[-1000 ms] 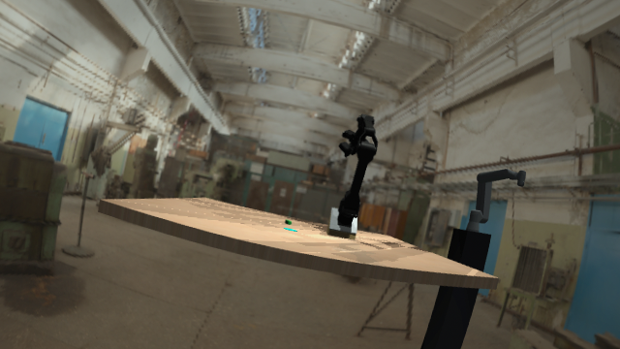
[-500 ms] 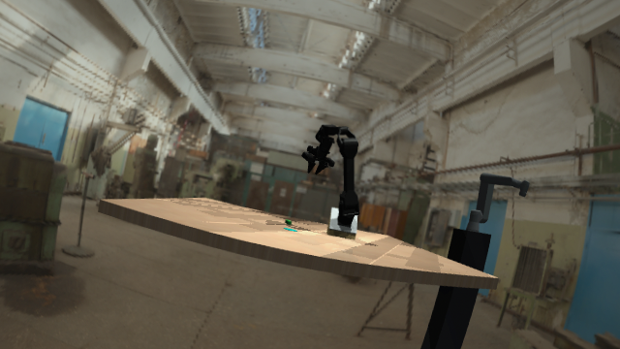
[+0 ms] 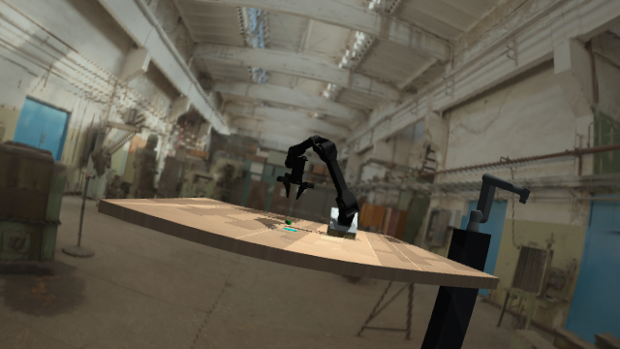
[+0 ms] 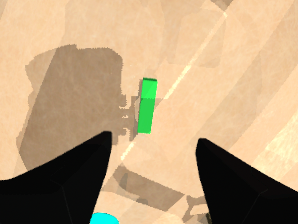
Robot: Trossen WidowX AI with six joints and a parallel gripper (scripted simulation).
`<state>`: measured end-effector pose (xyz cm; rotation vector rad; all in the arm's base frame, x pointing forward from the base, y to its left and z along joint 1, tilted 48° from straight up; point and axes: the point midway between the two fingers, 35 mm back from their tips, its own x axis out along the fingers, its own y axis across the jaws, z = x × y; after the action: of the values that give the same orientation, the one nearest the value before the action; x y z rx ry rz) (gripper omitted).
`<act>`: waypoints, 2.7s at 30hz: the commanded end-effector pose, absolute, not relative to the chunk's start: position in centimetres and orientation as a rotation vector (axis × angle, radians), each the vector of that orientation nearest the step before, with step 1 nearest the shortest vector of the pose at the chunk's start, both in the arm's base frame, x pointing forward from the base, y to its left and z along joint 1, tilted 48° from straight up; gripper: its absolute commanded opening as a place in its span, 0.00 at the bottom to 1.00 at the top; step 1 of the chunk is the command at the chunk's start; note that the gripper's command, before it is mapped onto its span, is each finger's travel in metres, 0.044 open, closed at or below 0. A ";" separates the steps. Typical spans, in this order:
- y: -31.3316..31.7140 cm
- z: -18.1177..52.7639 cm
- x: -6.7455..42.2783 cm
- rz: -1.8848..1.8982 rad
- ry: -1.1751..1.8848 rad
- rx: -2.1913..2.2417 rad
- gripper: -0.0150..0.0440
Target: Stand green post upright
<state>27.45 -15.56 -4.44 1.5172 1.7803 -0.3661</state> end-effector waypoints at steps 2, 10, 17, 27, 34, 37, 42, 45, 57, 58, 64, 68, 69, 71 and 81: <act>-15.2 -4.5 27.5 -0.385 1.789 1.551 0.65; -7.4 -12.0 27.6 -0.382 1.788 1.552 0.65; -6.5 -12.6 27.4 -0.380 1.789 1.553 0.65; -6.5 -12.6 27.4 -0.380 1.789 1.553 0.29; -7.3 -12.0 27.6 -0.382 1.788 1.552 0.29; -8.0 -11.4 27.7 -0.383 1.787 1.552 0.29; -9.2 -10.5 27.9 -0.385 1.786 1.551 0.29; -9.9 -9.9 28.0 -0.386 1.786 1.550 0.29; -12.7 -7.3 27.9 -0.387 1.786 1.550 0.29; -12.9 -7.1 27.9 -0.387 1.787 1.550 0.29; -14.2 -5.6 27.7 -0.386 1.788 1.550 0.29; -15.1 -4.7 27.5 -0.385 1.788 1.550 0.29; -15.2 -4.6 27.5 -0.385 1.789 1.550 0.29; -15.2 -4.5 27.5 -0.384 1.788 1.549 0.29; -13.7 -1.8 28.2 -0.315 1.779 1.493 0.29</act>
<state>28.06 -14.26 -2.62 1.5060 1.7807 -0.3389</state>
